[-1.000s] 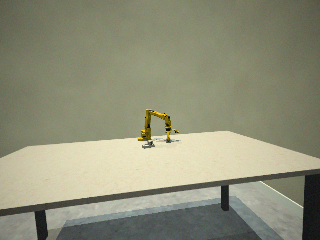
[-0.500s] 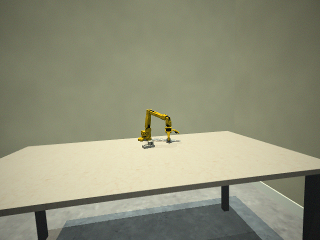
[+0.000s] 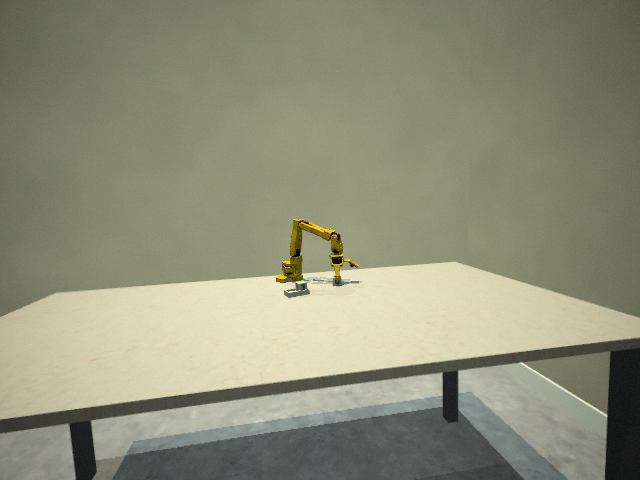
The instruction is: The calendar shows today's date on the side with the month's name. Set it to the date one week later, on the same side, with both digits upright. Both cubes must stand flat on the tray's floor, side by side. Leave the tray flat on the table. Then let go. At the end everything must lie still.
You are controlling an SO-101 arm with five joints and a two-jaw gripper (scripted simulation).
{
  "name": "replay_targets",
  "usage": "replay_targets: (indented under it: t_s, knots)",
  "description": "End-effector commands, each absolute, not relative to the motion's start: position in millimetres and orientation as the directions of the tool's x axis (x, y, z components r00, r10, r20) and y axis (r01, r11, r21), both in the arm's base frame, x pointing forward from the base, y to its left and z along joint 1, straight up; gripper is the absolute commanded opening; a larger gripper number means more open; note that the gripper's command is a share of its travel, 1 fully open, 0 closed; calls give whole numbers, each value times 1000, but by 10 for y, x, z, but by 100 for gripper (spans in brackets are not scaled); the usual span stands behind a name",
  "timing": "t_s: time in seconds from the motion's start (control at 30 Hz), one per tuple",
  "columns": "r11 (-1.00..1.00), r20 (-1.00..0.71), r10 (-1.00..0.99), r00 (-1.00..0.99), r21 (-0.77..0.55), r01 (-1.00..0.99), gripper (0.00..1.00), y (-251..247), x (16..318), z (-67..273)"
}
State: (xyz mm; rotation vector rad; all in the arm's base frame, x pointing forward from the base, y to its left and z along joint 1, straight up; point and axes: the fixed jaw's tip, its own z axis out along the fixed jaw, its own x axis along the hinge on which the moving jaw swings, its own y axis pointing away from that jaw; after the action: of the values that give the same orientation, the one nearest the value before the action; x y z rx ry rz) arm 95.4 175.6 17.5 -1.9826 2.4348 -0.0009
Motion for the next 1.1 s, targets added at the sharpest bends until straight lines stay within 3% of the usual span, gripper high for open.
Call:
replay_targets:
  t_s: [0.0,0.37,1.07]
  knots:
    - [196,-25,-980,-196,-9,-981,29,1783,991,203]
    - [196,-25,-980,-196,-10,-981,21,1773,1035,203]
    - [196,-25,-980,-196,-10,-981,17,1768,1056,203]
